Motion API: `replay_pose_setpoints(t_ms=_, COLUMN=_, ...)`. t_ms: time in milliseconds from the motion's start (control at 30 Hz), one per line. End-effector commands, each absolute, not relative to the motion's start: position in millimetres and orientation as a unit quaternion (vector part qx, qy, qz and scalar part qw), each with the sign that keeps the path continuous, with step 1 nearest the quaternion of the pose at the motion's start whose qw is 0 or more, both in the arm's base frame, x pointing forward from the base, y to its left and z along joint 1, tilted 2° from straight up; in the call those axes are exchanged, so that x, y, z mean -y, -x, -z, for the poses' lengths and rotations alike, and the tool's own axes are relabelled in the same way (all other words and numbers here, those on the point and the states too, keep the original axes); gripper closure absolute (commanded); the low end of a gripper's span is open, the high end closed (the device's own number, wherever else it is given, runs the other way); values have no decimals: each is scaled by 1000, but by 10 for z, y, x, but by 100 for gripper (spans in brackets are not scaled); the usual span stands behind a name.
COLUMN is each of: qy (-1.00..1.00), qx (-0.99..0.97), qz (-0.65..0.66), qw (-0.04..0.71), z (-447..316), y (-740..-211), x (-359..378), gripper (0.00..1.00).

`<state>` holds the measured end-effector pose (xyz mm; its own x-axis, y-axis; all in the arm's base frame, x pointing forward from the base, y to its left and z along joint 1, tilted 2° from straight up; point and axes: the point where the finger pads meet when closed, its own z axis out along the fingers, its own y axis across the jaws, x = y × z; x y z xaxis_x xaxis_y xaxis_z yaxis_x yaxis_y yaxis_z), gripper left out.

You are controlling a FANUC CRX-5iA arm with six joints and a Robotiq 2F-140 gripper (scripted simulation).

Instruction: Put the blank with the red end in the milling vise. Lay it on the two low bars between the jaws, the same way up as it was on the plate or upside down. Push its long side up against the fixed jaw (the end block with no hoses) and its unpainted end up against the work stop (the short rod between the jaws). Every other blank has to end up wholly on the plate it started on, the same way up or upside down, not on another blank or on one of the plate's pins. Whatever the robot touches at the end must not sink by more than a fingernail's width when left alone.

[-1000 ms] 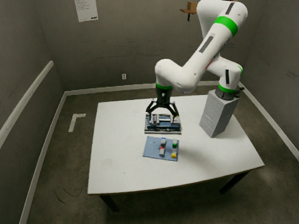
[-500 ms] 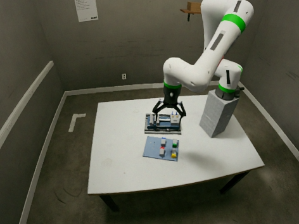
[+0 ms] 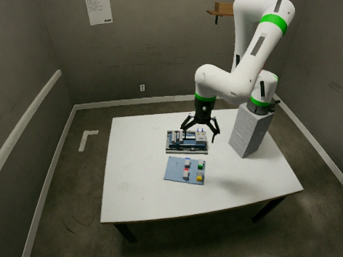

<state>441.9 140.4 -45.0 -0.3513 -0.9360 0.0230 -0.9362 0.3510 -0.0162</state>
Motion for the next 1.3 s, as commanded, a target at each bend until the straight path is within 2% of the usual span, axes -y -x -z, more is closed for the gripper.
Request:
replay_pose_setpoints(t_ms=0, qy=-570, qx=822, qz=-14, qw=4, z=398, y=-4358, x=-1475, gripper=0)
replay_pose_setpoints(t_ms=1267, qy=-570, qx=822, qz=-14, qw=4, z=459, y=-4452, x=-1381, gripper=0)
